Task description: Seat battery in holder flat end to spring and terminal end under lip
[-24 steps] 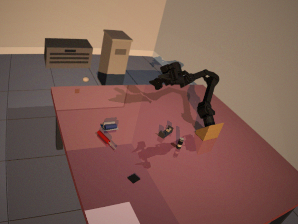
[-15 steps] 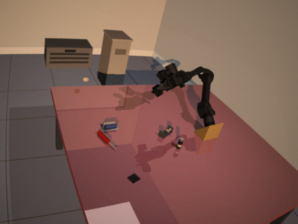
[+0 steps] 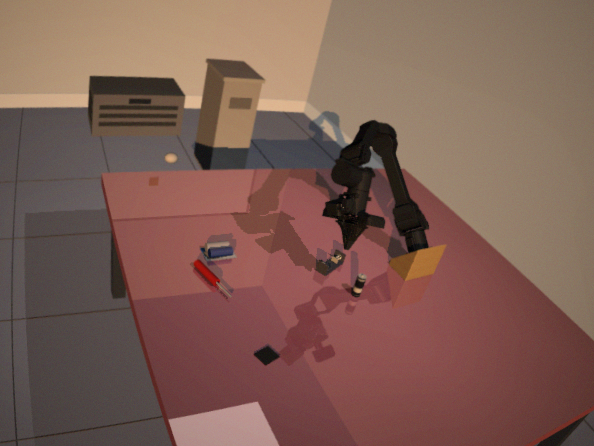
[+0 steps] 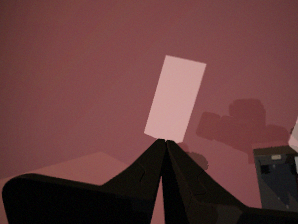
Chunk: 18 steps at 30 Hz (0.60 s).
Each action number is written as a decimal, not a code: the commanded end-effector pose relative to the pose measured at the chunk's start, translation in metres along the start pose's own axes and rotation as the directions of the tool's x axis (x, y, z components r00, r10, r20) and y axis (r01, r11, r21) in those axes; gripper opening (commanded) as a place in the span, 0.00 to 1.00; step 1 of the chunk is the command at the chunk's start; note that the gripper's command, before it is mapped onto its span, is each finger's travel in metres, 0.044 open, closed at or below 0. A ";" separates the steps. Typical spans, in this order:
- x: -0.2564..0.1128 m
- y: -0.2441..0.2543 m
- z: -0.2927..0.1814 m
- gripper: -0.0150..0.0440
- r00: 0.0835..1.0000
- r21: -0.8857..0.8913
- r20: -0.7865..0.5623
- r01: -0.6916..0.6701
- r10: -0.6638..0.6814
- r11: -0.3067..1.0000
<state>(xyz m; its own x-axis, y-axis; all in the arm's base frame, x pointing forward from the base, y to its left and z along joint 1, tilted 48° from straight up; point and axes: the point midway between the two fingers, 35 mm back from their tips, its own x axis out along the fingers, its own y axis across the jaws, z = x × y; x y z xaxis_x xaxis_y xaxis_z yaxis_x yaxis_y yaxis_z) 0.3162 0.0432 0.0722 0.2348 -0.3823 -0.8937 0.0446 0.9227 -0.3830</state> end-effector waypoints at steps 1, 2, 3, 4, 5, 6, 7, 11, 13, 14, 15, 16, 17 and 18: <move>0.007 0.007 -0.026 0.25 0.941 -0.219 -0.205 0.224 -0.270 0.950; 0.007 0.008 -0.030 0.25 0.915 -0.275 -0.229 0.266 -0.331 0.924; 0.006 0.008 -0.032 0.25 0.891 -0.323 -0.243 0.298 -0.383 0.898; 0.006 0.009 -0.033 0.25 0.876 -0.352 -0.249 0.316 -0.414 0.881; 0.005 0.009 -0.034 0.25 0.870 -0.362 -0.250 0.322 -0.424 0.875; 0.005 0.009 -0.034 0.25 0.870 -0.362 -0.250 0.322 -0.424 0.875; 0.005 0.009 -0.034 0.25 0.870 -0.362 -0.250 0.322 -0.424 0.875; 0.005 0.009 -0.034 0.25 0.870 -0.362 -0.250 0.322 -0.424 0.875; 0.010 0.007 -0.034 0.25 0.871 -0.362 -0.250 0.322 -0.423 0.875; 0.017 0.004 -0.035 0.25 0.871 -0.361 -0.250 0.321 -0.423 0.875; 0.024 0.001 -0.037 0.25 0.871 -0.361 -0.250 0.321 -0.422 0.875; 0.031 -0.002 -0.038 0.25 0.871 -0.361 -0.250 0.321 -0.422 0.876; 0.039 -0.006 -0.040 0.25 0.872 -0.361 -0.249 0.321 -0.422 0.876; 0.046 -0.009 -0.042 0.25 0.871 -0.361 -0.249 0.321 -0.422 0.875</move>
<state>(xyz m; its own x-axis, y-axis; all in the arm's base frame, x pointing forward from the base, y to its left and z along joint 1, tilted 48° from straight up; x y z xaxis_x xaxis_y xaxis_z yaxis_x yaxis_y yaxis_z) 0.2888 0.0323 0.0386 -0.0431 -0.7287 -0.6834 -0.2281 0.6732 -0.7034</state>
